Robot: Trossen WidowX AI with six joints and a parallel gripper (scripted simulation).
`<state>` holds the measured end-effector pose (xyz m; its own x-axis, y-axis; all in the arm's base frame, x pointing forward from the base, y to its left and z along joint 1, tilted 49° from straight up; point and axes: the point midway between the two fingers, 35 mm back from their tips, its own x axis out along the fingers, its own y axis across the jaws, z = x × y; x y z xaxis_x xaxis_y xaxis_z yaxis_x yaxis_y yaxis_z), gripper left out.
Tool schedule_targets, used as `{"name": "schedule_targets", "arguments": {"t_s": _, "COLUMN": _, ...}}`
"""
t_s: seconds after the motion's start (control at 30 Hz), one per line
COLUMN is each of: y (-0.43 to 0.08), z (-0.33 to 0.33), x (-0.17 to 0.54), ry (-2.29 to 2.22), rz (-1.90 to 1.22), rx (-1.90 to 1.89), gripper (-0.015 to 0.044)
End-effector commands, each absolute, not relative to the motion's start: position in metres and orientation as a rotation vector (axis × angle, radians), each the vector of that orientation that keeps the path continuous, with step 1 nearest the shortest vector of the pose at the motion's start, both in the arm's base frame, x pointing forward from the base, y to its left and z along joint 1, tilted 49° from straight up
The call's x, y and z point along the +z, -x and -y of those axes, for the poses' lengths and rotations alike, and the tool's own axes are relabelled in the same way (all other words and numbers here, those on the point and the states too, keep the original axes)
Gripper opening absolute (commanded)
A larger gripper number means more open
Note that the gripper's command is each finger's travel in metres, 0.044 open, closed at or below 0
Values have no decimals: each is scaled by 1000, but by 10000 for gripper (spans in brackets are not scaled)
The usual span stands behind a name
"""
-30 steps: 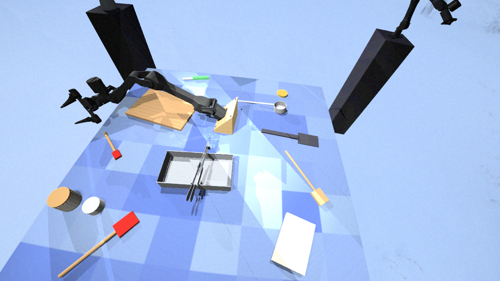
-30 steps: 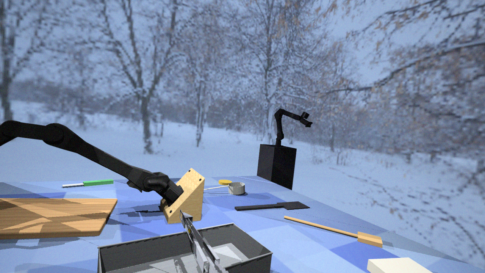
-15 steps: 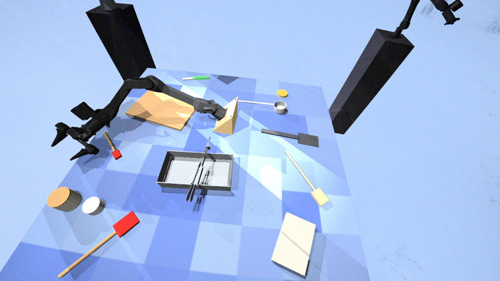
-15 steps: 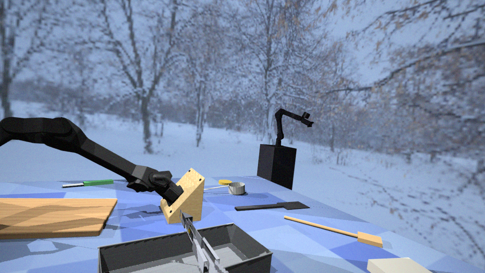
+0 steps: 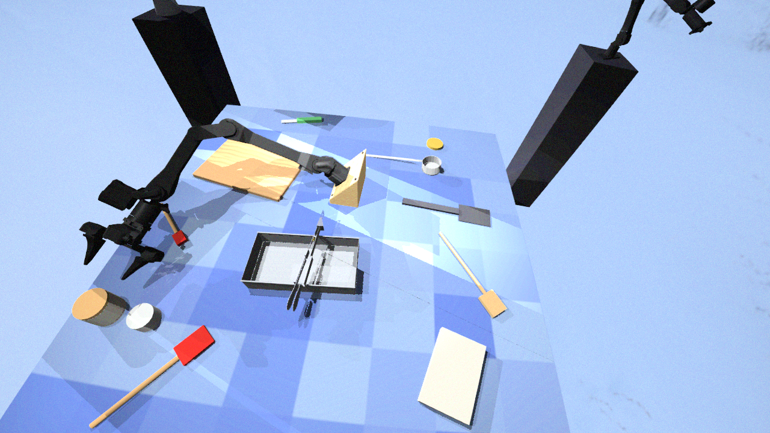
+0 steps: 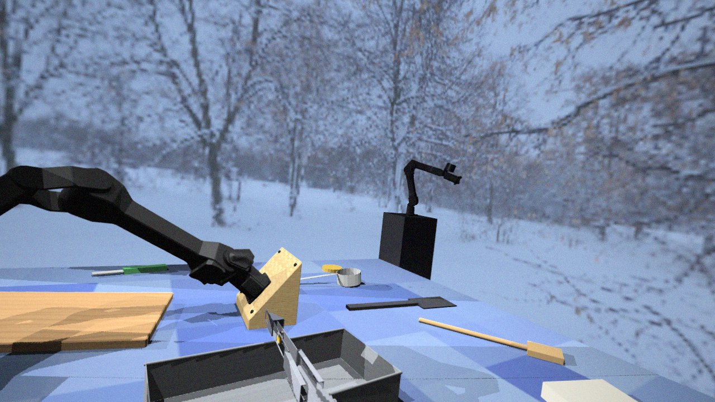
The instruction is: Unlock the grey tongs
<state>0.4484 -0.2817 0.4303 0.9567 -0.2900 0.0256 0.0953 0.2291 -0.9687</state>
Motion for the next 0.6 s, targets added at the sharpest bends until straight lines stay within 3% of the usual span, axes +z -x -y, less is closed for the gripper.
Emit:
{"name": "schedule_targets", "arguments": {"t_s": 0.0, "y": -478, "z": 248, "x": 387, "ry": 1325, "rz": -268, "rx": -145, "gripper": 440}}
{"name": "schedule_targets", "arguments": {"t_s": 0.3, "y": -515, "z": 148, "x": 273, "ry": 1453, "rz": -588, "rx": 213, "gripper": 440}}
{"name": "schedule_targets", "arguments": {"t_s": 0.57, "y": -493, "z": 50, "x": 179, "ry": 1772, "rz": -851, "rx": 688, "gripper": 440}}
